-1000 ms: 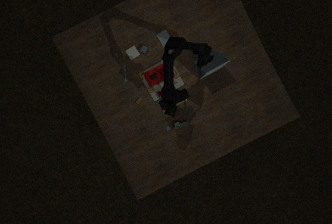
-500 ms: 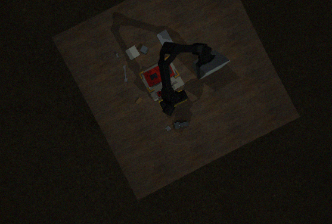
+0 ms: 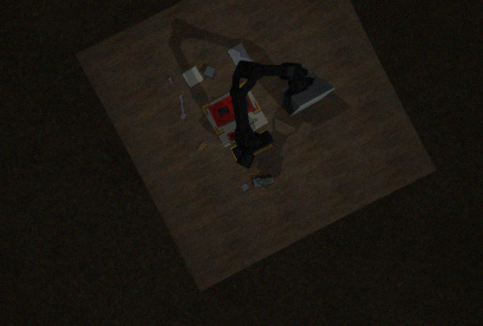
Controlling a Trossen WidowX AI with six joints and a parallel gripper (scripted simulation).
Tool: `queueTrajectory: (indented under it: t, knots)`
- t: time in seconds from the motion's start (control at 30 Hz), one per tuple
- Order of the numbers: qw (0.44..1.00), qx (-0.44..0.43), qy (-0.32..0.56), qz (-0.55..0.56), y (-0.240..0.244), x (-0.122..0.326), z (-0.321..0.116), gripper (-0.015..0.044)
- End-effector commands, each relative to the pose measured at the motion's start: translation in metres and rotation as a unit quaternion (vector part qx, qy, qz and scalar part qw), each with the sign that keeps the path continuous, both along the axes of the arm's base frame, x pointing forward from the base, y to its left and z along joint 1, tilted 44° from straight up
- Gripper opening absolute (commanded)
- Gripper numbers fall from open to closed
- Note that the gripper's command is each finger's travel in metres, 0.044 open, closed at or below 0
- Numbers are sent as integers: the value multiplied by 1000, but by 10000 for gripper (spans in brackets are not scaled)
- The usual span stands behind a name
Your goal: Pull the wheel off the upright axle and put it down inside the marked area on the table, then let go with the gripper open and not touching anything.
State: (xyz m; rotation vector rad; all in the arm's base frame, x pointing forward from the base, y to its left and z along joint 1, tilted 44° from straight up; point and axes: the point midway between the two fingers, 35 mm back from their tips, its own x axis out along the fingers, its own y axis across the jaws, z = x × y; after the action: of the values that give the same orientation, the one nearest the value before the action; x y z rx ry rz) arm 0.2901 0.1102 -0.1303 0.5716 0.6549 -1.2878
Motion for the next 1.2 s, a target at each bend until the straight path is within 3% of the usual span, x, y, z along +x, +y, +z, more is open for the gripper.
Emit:
queueTrajectory:
  t: [0.0, 0.23, 0.43, 0.67, 1.17]
  knots:
    - [1000, 5, -4, 1, 15, -1, 12, 300]
    - [1000, 5, -5, 4, 40, -8, 40, 300]
    - [1000, 6, -3, 8, 38, -41, 61, 440]
    - [1000, 4, -2, 4, 30, -91, 94, 440]
    - [1000, 4, -2, 4, 29, -92, 94, 440]
